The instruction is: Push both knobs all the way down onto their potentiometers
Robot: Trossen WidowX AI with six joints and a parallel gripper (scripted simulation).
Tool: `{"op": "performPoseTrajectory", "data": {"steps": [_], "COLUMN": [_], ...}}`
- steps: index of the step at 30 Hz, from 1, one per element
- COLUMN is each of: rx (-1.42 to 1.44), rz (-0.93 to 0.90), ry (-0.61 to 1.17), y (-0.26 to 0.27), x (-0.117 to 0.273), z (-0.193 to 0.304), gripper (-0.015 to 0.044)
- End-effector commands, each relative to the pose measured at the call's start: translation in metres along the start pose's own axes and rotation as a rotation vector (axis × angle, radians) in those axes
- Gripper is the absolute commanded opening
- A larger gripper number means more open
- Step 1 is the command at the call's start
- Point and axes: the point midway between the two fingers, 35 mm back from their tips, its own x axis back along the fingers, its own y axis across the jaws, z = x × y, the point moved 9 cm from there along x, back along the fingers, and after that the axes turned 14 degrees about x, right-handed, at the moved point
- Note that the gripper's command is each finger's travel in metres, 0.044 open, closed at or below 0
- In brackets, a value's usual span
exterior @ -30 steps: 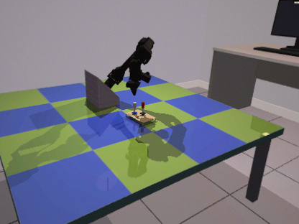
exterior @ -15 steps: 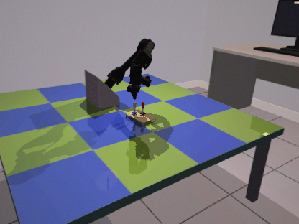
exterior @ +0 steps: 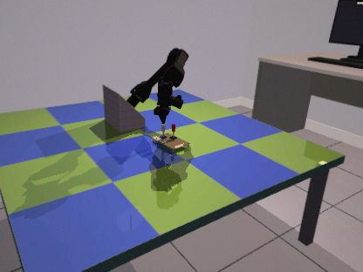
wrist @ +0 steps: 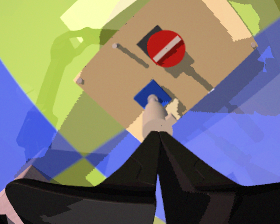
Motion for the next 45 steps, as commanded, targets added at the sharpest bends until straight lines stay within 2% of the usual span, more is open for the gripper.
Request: {"op": "performPoseTrajectory", "data": {"steps": [1, 45], "rx": [-0.004, -0.004], "rz": [0.002, 0.002], "ry": [-0.004, -0.004], "y": [0.000, 0.000], "x": [-0.001, -0.011], "z": [0.000, 0.000], "gripper": [0.0000, 0.0000]}}
